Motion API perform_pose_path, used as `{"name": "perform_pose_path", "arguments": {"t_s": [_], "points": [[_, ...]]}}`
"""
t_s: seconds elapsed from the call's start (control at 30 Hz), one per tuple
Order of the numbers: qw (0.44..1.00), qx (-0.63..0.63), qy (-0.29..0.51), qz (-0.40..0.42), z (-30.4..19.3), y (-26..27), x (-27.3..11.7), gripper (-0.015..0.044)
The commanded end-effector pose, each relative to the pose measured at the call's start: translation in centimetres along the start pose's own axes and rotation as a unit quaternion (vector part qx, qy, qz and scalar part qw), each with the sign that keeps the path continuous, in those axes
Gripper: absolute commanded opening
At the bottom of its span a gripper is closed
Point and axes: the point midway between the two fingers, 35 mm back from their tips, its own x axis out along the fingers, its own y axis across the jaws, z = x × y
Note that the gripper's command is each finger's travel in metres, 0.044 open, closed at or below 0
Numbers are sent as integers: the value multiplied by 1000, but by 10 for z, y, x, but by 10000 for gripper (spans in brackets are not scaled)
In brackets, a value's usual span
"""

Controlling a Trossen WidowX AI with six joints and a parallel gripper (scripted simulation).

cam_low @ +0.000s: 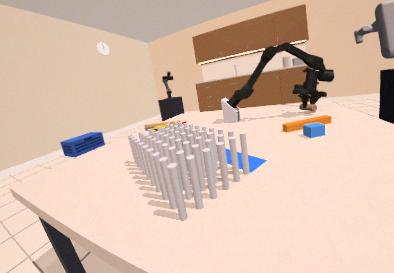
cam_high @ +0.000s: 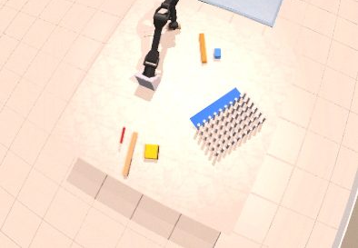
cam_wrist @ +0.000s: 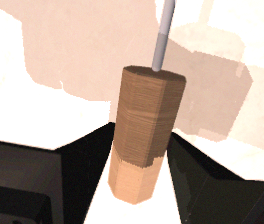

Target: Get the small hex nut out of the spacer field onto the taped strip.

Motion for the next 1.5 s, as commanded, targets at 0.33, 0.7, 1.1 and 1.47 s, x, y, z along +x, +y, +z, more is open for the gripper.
{"name": "perform_pose_path", "arguments": {"t_s": [0.33,0.7,1.1,1.47], "points": [[1000,-1,0,0,1,-5,23,0],[1000,-3,-5,0,1,-5,27,0],[1000,-3,-6,0,1,-5,27,0],[1000,-3,-6,0,1,-5,27,0]]}}
